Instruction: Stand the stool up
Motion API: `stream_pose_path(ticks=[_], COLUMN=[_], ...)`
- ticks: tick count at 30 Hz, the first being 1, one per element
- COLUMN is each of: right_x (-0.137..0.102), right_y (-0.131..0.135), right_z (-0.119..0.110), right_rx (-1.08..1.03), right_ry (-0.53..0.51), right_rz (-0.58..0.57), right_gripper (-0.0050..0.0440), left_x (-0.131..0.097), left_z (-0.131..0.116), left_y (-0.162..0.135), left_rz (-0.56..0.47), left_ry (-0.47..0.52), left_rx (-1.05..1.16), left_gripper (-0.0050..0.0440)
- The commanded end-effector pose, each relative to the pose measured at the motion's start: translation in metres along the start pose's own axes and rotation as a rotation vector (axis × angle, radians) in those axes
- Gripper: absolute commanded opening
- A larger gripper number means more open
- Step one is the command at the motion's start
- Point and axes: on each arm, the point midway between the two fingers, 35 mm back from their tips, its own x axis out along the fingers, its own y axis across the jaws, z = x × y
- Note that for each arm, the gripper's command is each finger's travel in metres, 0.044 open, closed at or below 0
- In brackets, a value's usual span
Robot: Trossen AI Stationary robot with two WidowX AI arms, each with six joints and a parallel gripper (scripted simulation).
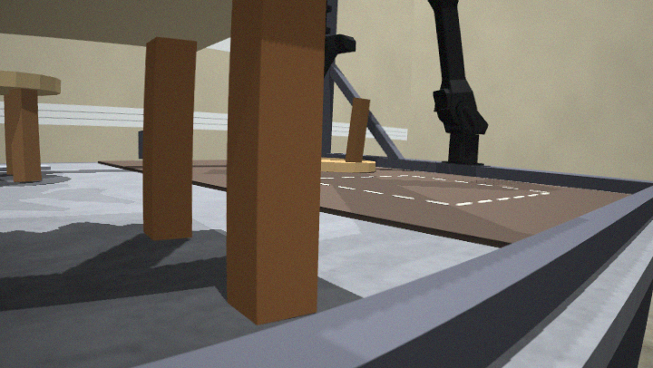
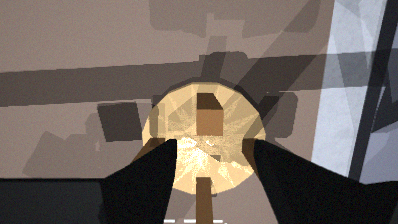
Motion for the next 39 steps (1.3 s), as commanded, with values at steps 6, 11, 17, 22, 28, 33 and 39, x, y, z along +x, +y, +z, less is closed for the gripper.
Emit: stream_pose_path(ticks=[6, 11, 17, 22, 28, 33, 39], right_x=[-0.001, -0.001, -0.001, -0.001, -0.001, -0.001, -0.001], right_y=[-0.004, -0.004, -0.004, -0.004, -0.004, -0.004, -0.004], right_z=[0.006, 0.006, 0.006, 0.006, 0.006, 0.006, 0.006], right_rx=[0.002, 0.002, 0.002, 0.002, 0.002, 0.002, 0.002], right_ry=[-0.015, -0.015, -0.015, -0.015, -0.015, -0.015, -0.015], right_rz=[-0.008, -0.008, -0.008, -0.008, -0.008, -0.008, -0.008], right_gripper=[0.04, 0.04, 0.04, 0.04, 0.04, 0.04, 0.04], left_x=[-0.001, 0.006, 0.026, 0.042, 0.065, 0.081, 0.089], left_z=[-0.001, -0.001, -0.001, -0.001, -0.001, -0.001, -0.001], left_y=[0.0, 0.0, 0.001, 0.002, 0.002, 0.002, 0.003], left_rz=[0.017, 0.022, 0.019, 0.008, 0.008, 0.008, 0.008], left_ry=[-0.015, -0.019, -0.016, -0.009, -0.009, -0.009, -0.009], left_rx=[-0.001, 0.0, 0.0, 0.0, 0.0, 0.0, 0.0], left_gripper=[0.0216, 0.0216, 0.0216, 0.0216, 0.0216, 0.0216, 0.0216])
